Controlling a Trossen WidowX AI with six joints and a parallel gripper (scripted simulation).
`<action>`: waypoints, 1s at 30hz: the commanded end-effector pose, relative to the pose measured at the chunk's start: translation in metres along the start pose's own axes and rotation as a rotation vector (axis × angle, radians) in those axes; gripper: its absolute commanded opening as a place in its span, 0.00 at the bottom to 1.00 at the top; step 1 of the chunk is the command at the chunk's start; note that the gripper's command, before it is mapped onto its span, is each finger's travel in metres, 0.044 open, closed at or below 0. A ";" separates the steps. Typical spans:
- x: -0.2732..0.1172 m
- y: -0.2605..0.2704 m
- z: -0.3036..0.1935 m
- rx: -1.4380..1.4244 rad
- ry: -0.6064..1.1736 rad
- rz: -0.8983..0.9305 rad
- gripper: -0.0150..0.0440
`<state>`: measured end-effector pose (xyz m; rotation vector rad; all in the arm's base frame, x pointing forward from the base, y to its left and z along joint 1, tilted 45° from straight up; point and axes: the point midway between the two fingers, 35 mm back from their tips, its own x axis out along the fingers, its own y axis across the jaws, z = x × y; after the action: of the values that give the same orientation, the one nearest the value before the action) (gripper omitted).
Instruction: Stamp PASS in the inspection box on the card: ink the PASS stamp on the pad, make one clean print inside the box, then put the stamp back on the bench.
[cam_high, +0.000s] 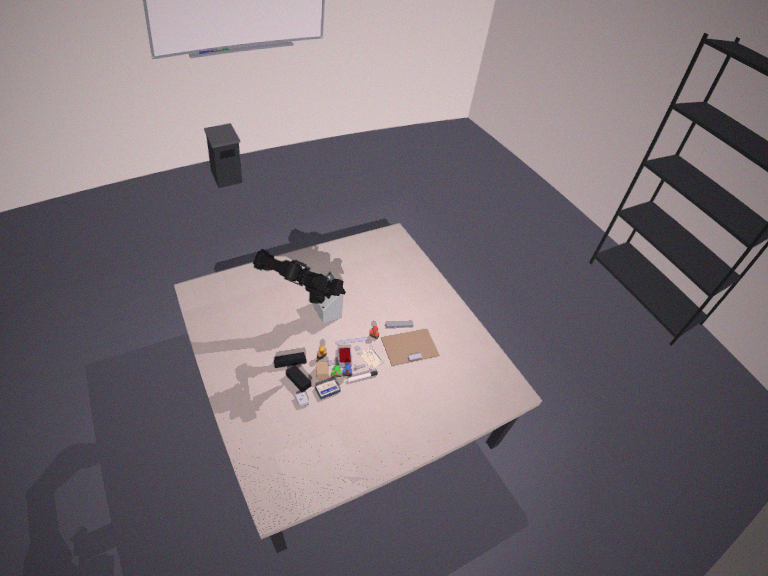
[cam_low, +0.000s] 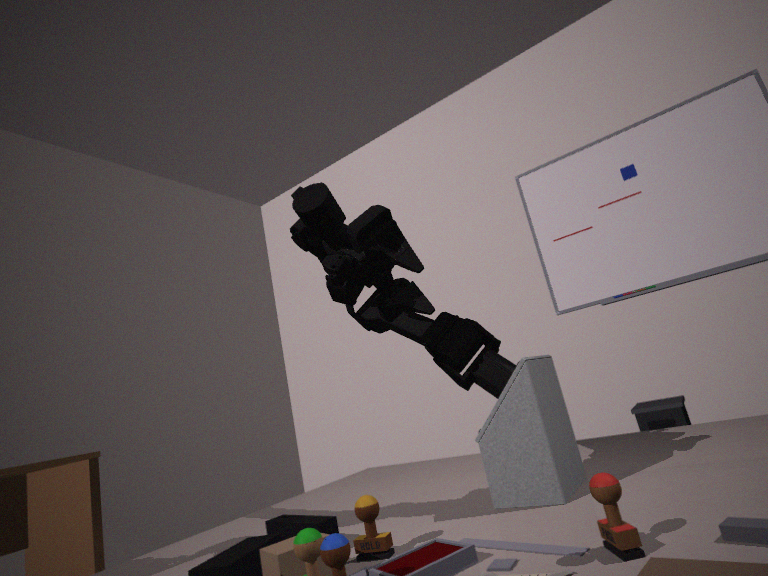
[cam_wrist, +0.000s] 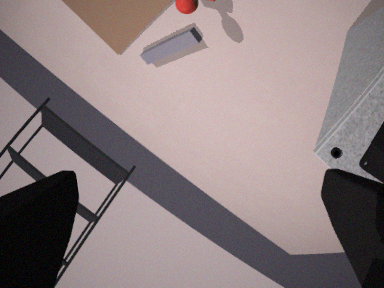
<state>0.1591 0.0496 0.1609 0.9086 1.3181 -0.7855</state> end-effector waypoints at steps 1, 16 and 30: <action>0.000 0.001 0.001 -0.006 -0.002 -0.001 0.89; 0.052 0.056 0.148 -0.941 -0.231 -0.415 0.63; 0.096 0.044 0.258 -1.604 0.016 -0.930 0.63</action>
<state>0.3106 -0.1069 0.0964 -0.6735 1.6167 -0.2941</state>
